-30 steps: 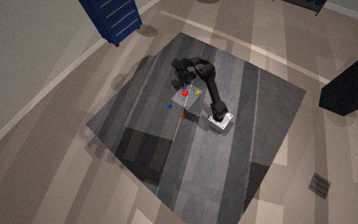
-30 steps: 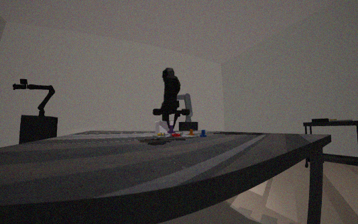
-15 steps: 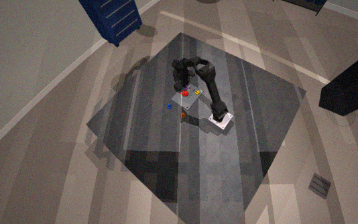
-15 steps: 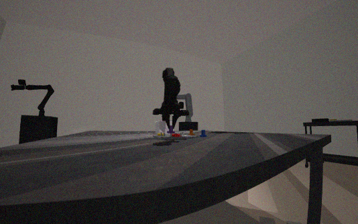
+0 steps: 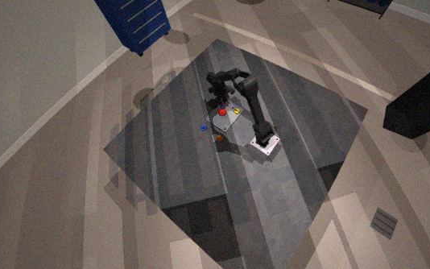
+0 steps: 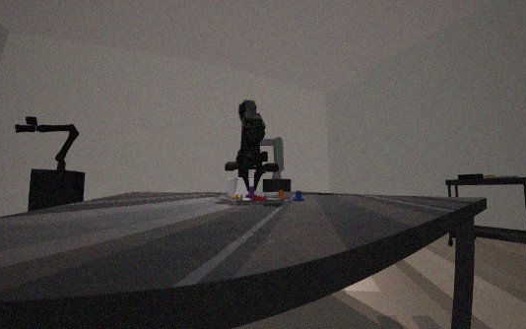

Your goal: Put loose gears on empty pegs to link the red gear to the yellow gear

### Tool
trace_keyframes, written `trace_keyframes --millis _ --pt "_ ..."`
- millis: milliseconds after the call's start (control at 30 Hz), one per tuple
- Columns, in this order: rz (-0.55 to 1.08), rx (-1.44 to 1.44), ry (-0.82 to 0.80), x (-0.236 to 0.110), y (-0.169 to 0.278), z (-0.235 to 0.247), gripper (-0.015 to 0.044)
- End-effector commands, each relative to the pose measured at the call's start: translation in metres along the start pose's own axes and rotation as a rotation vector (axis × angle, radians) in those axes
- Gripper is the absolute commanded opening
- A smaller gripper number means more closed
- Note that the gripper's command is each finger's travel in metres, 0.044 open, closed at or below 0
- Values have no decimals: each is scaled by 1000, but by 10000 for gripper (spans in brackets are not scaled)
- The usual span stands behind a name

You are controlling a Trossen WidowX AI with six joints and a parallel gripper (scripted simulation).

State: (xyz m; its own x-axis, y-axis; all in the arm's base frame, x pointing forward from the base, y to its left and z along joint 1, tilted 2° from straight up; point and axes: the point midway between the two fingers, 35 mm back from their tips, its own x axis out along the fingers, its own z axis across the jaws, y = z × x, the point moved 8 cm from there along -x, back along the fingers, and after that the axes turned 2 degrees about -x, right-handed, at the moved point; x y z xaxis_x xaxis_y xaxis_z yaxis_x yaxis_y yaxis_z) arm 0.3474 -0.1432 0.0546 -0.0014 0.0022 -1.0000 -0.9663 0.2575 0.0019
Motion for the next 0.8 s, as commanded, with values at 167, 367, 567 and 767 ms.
trace_keyframes --millis 167,367,567,767 --pt "4 236 0 -2 2 -1 0" --pt "4 302 0 -2 1 -1 0" --pt "4 213 0 -4 1 0 0" --pt "4 57 0 -4 2 0 0"
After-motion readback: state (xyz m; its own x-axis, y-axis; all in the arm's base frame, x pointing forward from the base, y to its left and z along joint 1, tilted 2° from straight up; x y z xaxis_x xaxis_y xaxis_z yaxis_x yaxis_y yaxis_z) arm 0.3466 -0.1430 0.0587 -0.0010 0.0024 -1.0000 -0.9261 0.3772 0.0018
